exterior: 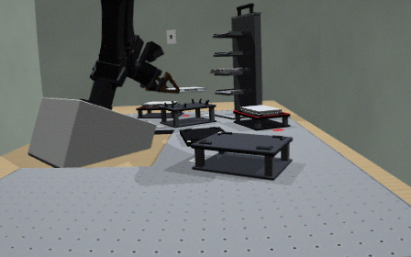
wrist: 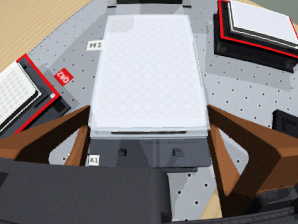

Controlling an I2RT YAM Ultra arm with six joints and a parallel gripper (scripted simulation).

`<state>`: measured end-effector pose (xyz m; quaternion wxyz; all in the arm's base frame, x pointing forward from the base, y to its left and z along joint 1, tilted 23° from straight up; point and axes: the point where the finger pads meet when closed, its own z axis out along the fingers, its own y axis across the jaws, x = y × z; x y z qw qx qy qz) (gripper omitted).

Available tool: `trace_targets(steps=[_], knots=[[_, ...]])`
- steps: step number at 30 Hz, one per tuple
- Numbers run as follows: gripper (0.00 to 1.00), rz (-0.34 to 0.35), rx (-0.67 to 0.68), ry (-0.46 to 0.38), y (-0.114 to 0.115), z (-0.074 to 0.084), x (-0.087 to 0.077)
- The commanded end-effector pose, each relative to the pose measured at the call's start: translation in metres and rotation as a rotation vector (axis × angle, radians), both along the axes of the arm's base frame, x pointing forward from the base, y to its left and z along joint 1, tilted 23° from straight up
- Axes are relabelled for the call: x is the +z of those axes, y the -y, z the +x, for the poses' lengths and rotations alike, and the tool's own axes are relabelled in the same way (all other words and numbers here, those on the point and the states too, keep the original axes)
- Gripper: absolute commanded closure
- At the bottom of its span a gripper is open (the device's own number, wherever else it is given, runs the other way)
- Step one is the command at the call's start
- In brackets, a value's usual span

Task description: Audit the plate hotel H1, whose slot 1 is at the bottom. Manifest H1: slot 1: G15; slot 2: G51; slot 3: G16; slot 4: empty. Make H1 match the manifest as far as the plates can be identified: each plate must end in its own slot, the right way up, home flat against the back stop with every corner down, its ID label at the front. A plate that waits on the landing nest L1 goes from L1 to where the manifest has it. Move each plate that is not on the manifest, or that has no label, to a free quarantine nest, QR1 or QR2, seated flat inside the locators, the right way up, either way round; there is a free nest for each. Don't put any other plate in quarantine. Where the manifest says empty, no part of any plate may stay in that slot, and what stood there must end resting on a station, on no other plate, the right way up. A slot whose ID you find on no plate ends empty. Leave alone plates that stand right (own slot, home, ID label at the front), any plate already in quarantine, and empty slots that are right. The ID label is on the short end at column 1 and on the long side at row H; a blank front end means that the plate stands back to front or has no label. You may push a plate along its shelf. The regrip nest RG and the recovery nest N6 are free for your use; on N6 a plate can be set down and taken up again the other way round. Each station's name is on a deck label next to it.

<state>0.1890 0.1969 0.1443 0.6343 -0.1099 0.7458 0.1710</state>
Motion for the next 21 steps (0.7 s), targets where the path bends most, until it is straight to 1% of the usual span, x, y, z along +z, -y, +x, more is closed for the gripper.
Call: trace_targets(steps=[1, 21], knots=[[0.14, 0.006, -0.004, 0.002, 0.0, 0.0, 0.003], [0.14, 0.006, -0.004, 0.003, -0.005, 0.015, 0.011]])
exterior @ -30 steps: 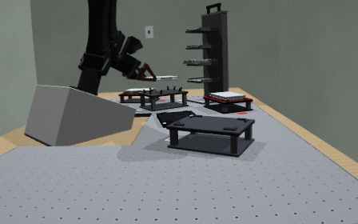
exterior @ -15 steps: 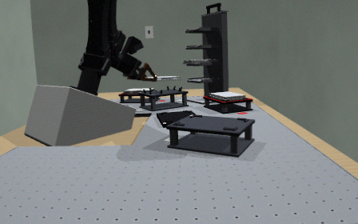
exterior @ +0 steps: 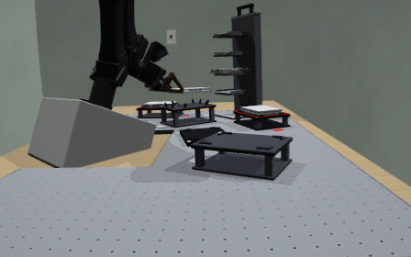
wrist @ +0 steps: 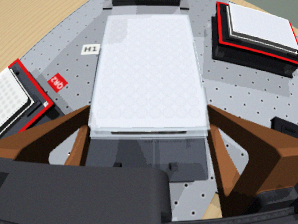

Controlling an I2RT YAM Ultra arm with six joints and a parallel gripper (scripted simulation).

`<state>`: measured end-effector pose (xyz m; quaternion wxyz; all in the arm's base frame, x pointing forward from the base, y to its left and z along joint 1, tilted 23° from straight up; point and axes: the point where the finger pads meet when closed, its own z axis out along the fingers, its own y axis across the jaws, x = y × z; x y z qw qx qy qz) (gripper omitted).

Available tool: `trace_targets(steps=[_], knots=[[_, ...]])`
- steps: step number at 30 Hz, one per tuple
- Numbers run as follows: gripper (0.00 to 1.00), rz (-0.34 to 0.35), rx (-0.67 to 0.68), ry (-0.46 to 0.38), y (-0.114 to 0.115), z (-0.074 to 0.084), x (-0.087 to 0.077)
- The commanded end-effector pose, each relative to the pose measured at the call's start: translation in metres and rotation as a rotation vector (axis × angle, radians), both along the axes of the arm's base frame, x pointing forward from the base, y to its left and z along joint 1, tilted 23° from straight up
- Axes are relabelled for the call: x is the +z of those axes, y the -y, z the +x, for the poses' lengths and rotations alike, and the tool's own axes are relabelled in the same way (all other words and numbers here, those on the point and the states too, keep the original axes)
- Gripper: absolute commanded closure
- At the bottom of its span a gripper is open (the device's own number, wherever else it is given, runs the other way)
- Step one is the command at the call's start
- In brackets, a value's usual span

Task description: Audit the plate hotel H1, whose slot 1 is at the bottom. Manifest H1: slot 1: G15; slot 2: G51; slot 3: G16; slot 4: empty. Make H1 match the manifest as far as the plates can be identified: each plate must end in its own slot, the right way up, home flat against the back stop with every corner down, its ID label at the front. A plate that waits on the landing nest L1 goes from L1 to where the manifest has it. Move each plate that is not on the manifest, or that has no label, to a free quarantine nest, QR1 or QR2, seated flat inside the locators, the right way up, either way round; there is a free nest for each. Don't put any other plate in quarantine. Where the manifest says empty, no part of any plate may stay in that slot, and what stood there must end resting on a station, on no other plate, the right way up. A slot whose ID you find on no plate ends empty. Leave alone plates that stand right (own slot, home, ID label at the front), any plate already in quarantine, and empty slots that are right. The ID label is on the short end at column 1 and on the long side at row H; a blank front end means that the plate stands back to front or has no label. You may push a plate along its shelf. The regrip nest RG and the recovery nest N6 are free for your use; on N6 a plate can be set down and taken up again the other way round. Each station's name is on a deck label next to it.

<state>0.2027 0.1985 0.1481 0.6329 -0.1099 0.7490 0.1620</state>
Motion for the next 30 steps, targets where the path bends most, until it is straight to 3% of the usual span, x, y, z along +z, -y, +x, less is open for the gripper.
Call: trace_targets(steps=[1, 30], knots=[[0.14, 0.021, 0.007, 0.008, -0.004, 0.002, 0.008], [0.14, 0.021, 0.007, 0.009, -0.011, 0.023, 0.019]])
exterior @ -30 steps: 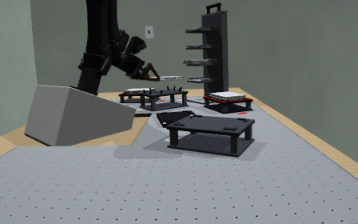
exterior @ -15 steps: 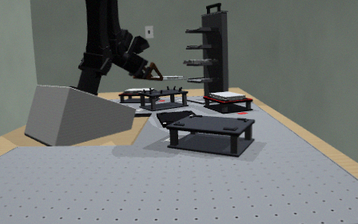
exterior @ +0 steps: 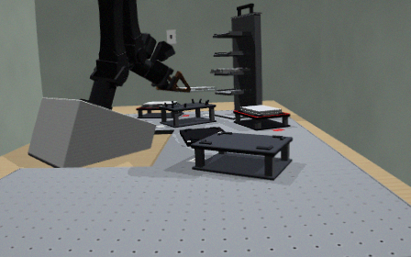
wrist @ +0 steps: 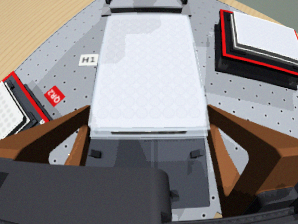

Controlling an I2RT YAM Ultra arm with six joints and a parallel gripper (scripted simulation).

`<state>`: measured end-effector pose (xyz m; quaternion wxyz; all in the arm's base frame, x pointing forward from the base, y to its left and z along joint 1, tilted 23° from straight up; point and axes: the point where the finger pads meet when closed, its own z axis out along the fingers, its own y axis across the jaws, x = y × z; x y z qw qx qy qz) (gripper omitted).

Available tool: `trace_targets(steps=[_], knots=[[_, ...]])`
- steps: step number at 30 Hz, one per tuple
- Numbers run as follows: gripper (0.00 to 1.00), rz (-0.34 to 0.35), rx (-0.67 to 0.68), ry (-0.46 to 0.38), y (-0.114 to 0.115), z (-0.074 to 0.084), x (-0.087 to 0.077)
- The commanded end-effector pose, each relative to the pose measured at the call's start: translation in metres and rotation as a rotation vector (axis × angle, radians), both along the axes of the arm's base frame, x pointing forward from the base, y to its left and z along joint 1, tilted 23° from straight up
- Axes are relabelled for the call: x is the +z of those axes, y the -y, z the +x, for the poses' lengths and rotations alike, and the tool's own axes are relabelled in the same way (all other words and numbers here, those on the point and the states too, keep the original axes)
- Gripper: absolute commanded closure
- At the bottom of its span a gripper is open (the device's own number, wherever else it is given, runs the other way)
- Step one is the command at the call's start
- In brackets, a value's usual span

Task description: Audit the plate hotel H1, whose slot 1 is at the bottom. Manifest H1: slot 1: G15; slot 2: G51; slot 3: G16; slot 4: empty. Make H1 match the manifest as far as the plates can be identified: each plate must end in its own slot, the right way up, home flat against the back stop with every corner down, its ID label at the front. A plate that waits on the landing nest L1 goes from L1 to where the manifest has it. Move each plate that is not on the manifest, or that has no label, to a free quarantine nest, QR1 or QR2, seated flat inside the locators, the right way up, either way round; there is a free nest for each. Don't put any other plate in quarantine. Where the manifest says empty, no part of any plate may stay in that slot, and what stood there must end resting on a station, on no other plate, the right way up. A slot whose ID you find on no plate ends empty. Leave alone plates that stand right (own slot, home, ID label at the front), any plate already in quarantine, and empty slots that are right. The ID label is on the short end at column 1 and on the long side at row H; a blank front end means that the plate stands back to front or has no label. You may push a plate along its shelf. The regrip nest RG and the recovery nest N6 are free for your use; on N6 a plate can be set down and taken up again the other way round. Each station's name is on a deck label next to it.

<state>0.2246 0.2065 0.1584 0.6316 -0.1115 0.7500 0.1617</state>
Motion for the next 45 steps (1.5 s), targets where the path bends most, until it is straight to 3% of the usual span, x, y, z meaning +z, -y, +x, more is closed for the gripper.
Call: trace_targets(steps=[1, 45], knots=[[0.14, 0.024, 0.005, 0.011, -0.003, 0.002, 0.009], [0.14, 0.025, 0.005, 0.013, -0.015, 0.035, 0.024]])
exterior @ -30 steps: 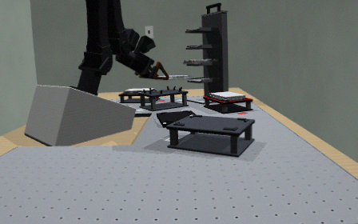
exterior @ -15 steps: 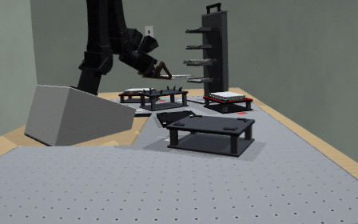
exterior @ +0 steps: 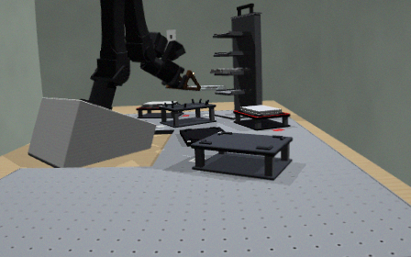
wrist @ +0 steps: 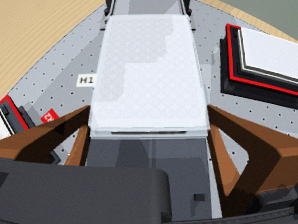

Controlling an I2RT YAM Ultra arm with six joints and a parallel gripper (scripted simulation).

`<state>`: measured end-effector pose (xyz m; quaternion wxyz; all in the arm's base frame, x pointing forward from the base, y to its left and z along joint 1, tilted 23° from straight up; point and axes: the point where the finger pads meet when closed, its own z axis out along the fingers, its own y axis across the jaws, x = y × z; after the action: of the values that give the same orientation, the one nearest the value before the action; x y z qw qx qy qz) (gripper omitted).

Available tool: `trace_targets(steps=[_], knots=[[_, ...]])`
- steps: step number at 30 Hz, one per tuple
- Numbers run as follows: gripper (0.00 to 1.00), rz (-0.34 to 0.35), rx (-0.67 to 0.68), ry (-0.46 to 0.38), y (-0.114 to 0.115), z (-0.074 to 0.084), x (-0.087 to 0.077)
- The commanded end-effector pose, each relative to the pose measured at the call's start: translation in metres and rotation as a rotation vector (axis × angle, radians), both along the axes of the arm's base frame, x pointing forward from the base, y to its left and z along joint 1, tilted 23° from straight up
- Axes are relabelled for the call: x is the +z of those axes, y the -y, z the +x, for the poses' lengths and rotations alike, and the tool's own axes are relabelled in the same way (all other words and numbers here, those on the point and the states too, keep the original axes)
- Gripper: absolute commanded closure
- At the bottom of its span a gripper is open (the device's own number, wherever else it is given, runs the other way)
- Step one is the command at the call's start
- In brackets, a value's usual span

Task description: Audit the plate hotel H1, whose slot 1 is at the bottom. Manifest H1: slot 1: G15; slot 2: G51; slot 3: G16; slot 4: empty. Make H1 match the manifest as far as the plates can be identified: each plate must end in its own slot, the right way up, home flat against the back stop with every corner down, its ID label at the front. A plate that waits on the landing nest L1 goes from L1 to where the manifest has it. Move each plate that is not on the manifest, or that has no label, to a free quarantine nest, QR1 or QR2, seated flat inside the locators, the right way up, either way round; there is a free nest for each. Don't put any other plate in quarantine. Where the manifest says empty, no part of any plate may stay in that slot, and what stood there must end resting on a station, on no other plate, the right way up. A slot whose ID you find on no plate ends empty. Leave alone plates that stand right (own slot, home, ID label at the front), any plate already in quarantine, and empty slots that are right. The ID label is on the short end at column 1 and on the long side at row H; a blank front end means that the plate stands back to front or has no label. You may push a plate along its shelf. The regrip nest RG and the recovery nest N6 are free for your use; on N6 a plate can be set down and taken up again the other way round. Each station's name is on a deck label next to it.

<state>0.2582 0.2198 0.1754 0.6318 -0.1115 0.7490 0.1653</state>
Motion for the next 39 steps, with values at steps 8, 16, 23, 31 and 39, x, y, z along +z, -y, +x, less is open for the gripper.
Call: trace_targets(steps=[8, 16, 23, 31, 39], knots=[[0.14, 0.019, 0.001, 0.013, -0.004, 0.009, 0.011], [0.14, 0.019, 0.001, 0.013, -0.006, 0.014, 0.013], [0.14, 0.019, 0.001, 0.013, -0.006, 0.014, 0.013], [0.14, 0.019, 0.001, 0.013, -0.006, 0.015, 0.012], [0.14, 0.019, 0.001, 0.013, -0.006, 0.015, 0.012]])
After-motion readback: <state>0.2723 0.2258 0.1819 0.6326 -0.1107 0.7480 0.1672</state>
